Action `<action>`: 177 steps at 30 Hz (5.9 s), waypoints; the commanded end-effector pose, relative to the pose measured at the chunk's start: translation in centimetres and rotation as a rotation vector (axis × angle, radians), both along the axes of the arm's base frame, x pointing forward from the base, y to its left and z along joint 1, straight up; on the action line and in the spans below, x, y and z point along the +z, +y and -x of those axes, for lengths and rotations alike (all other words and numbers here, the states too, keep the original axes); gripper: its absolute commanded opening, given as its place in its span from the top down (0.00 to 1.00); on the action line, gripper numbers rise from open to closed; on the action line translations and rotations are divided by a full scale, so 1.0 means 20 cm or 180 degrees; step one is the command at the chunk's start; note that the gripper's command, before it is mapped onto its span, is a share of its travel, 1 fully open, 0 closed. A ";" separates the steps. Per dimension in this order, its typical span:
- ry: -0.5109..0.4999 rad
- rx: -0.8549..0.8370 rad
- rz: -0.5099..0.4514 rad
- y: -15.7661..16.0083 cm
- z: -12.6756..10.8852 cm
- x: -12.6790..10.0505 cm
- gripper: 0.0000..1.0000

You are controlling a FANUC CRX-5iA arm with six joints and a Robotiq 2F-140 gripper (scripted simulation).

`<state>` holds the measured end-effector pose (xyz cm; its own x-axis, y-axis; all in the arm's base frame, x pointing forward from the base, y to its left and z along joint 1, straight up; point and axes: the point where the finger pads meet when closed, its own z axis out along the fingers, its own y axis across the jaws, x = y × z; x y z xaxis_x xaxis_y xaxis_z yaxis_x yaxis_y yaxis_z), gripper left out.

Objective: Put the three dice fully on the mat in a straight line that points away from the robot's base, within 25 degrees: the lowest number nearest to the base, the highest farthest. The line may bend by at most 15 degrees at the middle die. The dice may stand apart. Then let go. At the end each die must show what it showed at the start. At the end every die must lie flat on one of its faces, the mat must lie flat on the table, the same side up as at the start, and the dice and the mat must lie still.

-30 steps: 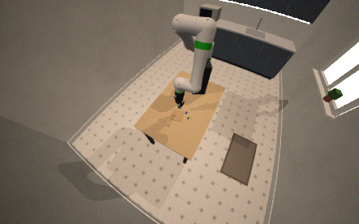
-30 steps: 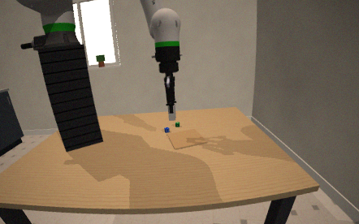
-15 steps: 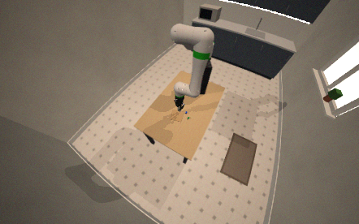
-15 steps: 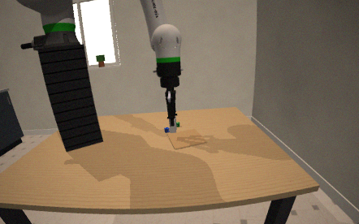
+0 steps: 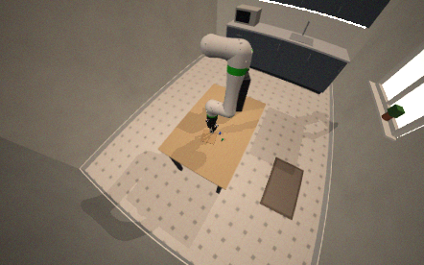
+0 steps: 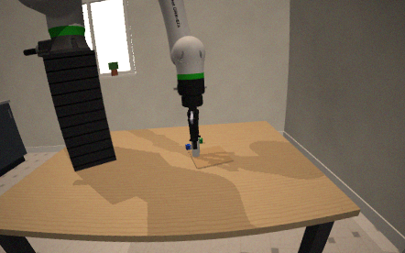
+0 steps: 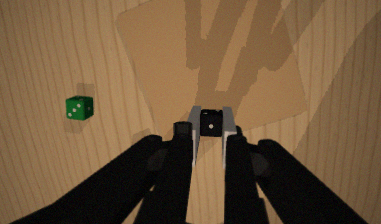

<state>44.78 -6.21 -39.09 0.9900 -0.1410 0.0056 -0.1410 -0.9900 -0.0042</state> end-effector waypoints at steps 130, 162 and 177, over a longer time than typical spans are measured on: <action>-0.0001 0.0000 0.0001 0.00 0.00 0.12 0.79; -0.0001 0.0000 0.0001 0.00 0.00 0.43 0.00; -0.0001 0.0187 0.0002 0.01 0.01 0.43 0.00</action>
<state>44.70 -6.14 -30.50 0.9929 -0.1191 0.0057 -0.1191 -0.9929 -0.0035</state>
